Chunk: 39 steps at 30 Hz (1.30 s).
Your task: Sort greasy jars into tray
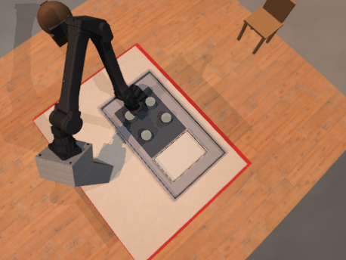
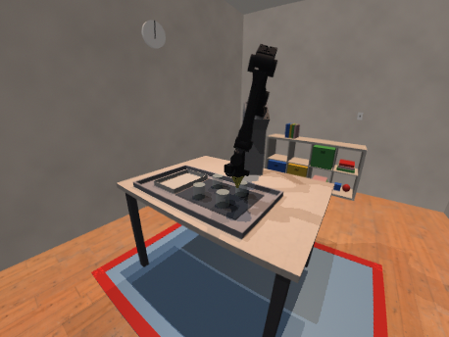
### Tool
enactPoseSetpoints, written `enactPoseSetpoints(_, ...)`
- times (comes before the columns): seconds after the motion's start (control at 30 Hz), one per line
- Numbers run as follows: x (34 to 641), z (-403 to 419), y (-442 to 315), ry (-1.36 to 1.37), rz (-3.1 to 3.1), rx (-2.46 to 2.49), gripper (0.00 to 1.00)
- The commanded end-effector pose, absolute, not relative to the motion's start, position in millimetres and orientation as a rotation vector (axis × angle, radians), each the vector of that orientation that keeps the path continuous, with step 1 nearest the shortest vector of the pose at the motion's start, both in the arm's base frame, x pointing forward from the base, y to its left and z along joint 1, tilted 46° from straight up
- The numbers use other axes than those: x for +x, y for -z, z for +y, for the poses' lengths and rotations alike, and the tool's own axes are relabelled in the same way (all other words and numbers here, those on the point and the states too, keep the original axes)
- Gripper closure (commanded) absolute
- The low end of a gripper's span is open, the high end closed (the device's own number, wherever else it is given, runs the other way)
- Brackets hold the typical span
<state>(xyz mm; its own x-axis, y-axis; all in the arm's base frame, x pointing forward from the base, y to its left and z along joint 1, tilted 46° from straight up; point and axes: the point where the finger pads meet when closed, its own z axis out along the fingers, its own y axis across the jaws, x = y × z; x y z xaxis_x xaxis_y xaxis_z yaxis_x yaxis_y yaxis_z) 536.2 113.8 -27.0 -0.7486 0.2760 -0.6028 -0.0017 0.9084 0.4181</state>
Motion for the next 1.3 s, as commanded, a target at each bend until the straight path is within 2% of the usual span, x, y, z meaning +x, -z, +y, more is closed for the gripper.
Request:
enactPoseSetpoints(0.0, 520.5, 119.5, 37.8, -0.528, 2.397, 0.198, 1.00)
enactPoseSetpoints(1.27, 517.1, 120.7, 40.4, -0.528, 2.397, 0.198, 1.00)
